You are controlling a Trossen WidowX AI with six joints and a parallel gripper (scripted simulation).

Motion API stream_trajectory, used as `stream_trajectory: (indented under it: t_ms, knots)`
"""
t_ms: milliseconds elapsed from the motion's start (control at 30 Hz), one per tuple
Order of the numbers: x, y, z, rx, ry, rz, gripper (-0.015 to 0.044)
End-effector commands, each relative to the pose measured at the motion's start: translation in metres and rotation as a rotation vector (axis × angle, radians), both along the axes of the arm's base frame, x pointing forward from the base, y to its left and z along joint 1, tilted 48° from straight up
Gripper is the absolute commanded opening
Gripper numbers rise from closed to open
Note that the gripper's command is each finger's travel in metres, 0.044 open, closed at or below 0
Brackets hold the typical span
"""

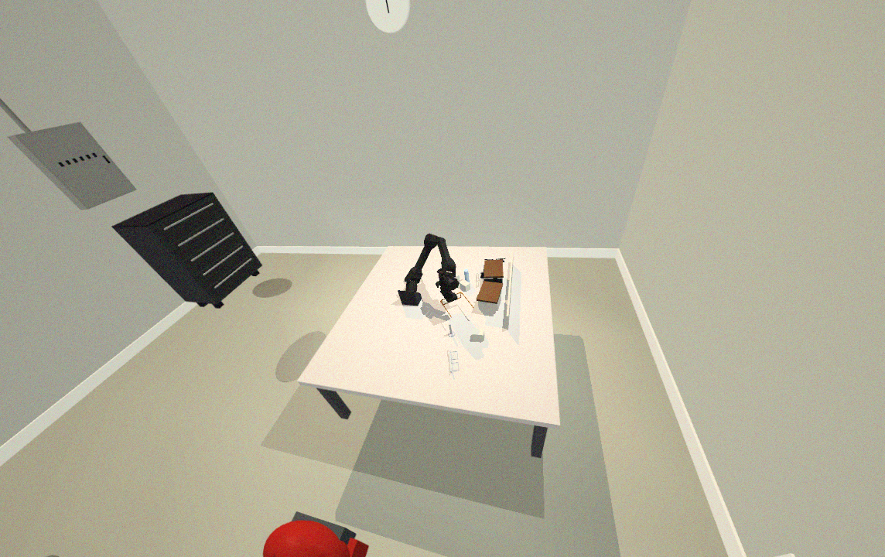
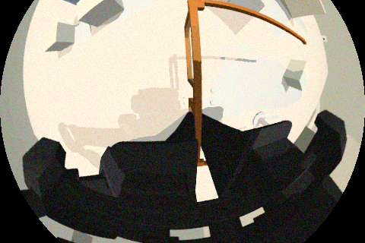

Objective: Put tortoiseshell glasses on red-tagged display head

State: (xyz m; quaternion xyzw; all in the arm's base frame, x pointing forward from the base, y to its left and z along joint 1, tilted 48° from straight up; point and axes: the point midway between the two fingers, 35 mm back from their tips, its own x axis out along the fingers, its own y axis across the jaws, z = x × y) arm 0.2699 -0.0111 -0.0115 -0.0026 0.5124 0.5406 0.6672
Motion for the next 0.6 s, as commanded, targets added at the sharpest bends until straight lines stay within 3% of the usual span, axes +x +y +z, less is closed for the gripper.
stream_trajectory:
  t_ms: [0,567]
  knots:
    - [-0.002,0.004,-0.003,0.006,0.01,-0.007,0.0]
    - [-0.004,0.015,-0.013,0.007,0.009,-0.007,0.0]
